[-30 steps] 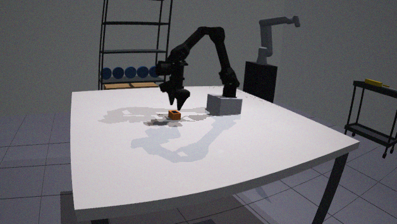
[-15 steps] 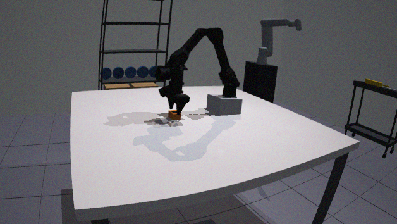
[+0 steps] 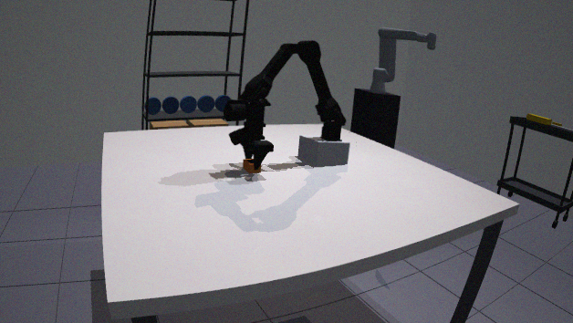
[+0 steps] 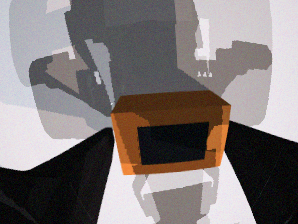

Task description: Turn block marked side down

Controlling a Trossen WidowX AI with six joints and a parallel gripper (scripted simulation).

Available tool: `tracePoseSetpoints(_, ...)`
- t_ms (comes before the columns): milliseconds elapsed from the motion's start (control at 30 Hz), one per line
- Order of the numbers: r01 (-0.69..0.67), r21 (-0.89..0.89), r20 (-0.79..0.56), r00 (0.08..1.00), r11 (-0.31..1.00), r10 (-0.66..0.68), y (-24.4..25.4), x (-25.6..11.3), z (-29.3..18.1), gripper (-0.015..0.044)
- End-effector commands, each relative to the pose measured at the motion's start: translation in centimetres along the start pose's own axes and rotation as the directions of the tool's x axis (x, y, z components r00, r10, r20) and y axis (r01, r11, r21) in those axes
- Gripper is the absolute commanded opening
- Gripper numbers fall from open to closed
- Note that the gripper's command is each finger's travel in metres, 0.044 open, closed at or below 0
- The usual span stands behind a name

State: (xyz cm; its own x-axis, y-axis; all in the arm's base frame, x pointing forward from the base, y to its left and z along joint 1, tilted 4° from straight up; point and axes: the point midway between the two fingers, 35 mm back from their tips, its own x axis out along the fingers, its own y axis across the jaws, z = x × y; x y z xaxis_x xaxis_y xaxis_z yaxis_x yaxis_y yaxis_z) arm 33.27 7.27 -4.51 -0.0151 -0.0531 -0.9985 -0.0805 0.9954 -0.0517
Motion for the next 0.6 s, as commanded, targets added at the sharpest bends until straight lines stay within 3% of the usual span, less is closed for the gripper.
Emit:
tracePoseSetpoints(0,0.003,-0.003,0.0,1.0,1.0,-0.003,-0.06,0.09,-0.05,0.0269)
tracePoseSetpoints(567,0.003,-0.003,0.0,1.0,1.0,-0.003,-0.06,0.09,-0.05,0.0156)
